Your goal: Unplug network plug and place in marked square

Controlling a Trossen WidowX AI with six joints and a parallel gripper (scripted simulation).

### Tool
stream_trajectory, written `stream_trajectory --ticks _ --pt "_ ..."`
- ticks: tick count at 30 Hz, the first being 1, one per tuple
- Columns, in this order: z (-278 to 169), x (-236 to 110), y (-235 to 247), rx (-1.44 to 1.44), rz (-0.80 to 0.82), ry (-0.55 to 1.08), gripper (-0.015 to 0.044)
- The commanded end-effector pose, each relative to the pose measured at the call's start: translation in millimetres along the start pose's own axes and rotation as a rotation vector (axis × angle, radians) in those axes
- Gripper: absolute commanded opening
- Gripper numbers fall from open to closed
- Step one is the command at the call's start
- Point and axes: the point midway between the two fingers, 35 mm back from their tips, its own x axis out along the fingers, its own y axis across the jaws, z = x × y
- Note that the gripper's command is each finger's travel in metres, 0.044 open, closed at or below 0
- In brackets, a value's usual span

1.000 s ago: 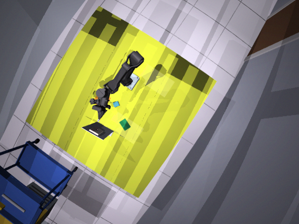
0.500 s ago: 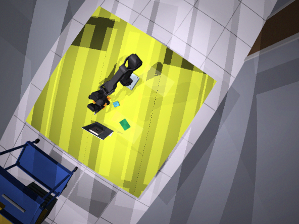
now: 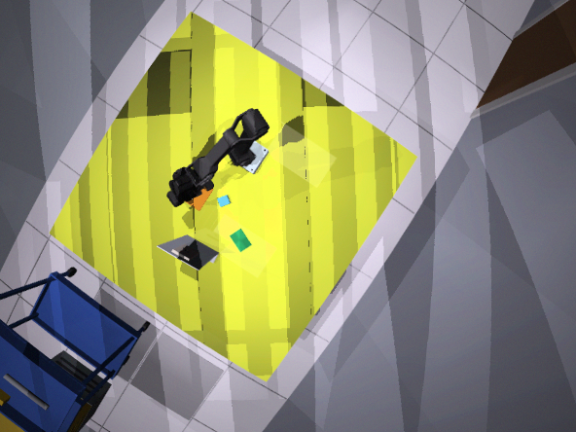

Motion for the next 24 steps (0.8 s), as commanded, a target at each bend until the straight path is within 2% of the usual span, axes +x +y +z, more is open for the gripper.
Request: stream_trajectory --ticks 1,4,24 --pt "13 1 -13 0.013 -0.084 -0.064 0.0000" --pt "19 1 -19 0.021 -0.123 -0.091 0.0000" --pt "20 19 -31 0.021 -0.123 -0.091 0.0000"
